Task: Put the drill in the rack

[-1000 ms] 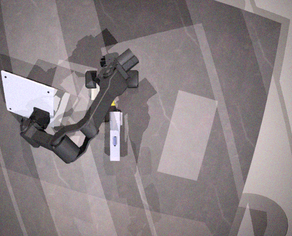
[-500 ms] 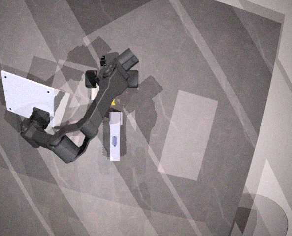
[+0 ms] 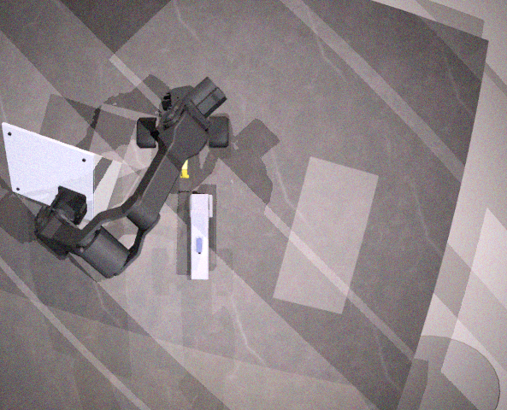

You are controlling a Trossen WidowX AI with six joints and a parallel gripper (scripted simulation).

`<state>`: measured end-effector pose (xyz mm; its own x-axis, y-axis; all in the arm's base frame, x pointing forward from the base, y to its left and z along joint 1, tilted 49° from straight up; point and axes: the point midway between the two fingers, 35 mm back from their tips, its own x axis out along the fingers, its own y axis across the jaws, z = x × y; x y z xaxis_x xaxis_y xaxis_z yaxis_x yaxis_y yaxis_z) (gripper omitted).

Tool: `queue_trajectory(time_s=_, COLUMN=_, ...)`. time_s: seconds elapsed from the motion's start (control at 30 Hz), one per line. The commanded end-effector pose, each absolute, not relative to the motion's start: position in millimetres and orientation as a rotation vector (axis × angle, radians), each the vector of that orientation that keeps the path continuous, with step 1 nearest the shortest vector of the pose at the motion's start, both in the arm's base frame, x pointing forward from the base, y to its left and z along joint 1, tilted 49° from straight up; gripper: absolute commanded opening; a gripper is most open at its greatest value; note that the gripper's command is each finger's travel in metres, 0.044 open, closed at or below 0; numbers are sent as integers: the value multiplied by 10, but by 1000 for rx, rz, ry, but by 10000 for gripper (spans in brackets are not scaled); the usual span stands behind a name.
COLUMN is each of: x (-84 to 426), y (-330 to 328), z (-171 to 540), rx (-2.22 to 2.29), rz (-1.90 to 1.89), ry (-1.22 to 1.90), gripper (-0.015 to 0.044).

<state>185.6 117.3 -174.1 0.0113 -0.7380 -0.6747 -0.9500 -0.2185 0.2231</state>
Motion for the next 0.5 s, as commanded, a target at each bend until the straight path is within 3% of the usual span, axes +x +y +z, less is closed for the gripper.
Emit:
queue_trajectory(time_s=0.0, x=1771, y=1163, z=-1728, rx=-1994, rz=1017, ry=1747, gripper=0)
queue_trajectory(time_s=0.47, x=1509, y=1143, z=-1712, rx=-1994, rz=1019, ry=1747, gripper=0)
